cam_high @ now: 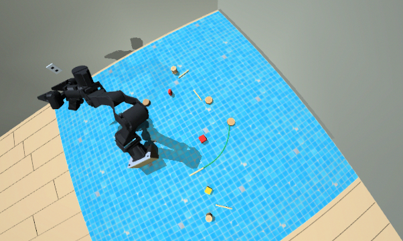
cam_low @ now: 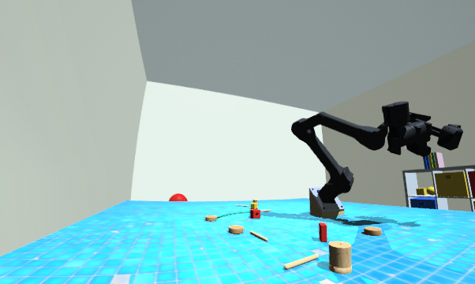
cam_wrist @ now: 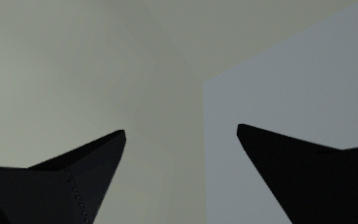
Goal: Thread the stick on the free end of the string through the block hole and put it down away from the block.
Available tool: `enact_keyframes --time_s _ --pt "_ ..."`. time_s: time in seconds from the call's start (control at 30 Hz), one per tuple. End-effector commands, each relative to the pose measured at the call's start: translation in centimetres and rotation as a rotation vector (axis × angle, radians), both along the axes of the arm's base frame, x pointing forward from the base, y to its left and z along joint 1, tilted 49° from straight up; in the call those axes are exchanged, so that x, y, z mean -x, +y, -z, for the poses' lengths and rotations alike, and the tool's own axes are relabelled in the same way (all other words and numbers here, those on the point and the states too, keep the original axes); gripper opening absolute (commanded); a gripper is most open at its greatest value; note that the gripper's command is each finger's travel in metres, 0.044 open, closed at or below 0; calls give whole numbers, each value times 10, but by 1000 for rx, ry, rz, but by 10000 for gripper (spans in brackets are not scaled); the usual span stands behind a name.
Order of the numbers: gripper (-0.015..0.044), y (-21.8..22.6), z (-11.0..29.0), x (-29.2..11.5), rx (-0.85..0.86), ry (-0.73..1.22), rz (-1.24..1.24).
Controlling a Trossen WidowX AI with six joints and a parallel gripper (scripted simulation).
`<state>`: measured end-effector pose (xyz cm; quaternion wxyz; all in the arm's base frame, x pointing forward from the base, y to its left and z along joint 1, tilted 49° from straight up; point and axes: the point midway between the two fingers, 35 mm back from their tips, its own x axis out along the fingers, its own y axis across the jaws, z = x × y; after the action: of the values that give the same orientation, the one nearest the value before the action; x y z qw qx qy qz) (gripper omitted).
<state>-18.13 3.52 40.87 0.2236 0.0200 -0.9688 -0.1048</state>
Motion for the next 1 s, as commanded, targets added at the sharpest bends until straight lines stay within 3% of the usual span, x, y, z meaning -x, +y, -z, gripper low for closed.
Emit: enact_keyframes --time_s 0.0,0.47,0.97 --pt "440 43 0 3 153 -42 122" --pt "440 180 15 -49 668 -10 536" --pt "440 273 50 -199 1206 335 946"
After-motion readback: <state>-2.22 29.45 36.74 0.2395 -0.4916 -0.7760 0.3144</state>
